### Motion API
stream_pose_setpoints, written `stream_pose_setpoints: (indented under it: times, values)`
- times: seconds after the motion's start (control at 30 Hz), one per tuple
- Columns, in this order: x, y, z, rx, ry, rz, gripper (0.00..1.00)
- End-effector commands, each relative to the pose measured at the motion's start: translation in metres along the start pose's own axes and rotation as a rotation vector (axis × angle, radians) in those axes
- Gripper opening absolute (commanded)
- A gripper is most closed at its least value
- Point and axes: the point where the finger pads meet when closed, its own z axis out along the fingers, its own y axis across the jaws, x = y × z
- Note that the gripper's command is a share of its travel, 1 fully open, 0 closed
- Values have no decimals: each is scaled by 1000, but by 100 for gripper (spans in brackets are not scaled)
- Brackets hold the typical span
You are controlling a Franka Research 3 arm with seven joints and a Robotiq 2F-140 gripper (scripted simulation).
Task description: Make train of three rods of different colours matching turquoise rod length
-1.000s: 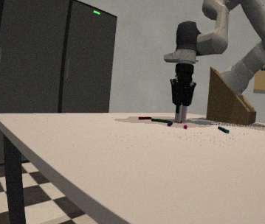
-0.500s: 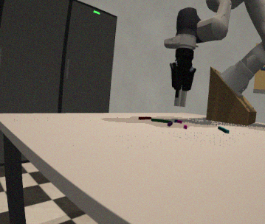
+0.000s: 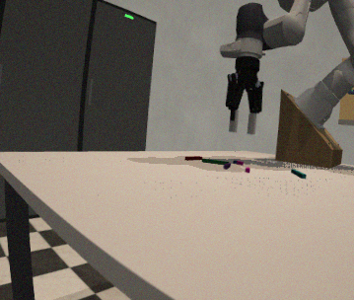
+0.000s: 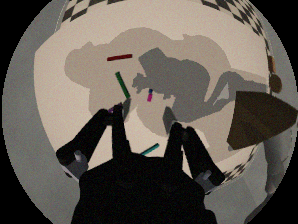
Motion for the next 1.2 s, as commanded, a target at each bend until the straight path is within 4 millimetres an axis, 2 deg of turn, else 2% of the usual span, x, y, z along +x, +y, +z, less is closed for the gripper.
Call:
stream_pose_setpoints:
  times: [0.0, 0.83, 0.93, 1.0, 1.07, 1.17]
  values:
    - [-1, 4, 0, -9, -1, -6, 100]
    - [-1, 4, 0, -9, -1, -7, 100]
    - [-1, 4, 2, -11, -1, -72, 100]
    - [0, 4, 6, -14, 0, -192, 100]
    - [0, 4, 6, -14, 0, -192, 100]
    - [1, 5, 8, -16, 0, -286, 100]
